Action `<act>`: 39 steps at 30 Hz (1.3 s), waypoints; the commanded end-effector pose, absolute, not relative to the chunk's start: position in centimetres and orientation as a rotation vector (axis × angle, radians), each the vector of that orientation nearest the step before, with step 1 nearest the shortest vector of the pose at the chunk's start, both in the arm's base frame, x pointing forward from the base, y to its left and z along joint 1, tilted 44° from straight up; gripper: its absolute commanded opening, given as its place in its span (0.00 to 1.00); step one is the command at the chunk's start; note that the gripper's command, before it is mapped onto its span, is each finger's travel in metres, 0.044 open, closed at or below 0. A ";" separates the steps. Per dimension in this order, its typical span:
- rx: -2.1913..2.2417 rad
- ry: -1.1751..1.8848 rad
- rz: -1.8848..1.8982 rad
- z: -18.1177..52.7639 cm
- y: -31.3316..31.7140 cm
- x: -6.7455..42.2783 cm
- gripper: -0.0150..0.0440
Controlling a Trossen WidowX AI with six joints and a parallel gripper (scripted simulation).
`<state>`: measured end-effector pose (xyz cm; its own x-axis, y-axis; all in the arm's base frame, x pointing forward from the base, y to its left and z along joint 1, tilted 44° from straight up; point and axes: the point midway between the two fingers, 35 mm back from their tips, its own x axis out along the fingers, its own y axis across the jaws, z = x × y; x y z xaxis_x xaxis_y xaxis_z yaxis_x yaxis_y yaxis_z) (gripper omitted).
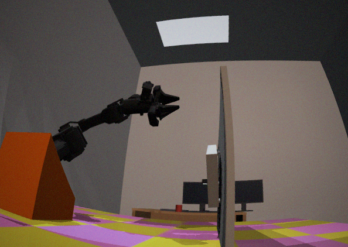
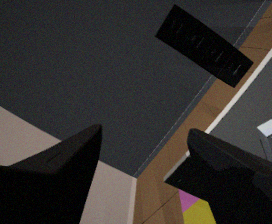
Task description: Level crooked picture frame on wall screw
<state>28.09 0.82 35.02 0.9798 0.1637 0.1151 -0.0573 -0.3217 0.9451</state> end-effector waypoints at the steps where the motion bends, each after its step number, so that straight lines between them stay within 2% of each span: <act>1: 2.337 0.174 0.144 27.9 0.5 29.1 0.69; 8: 2.755 0.226 0.050 21.8 0.2 28.7 0.69; 39: 2.764 0.227 0.047 21.7 0.2 28.7 0.69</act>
<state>28.67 0.14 21.73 0.9874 0.1580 0.0043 0.1455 -0.9194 0.3653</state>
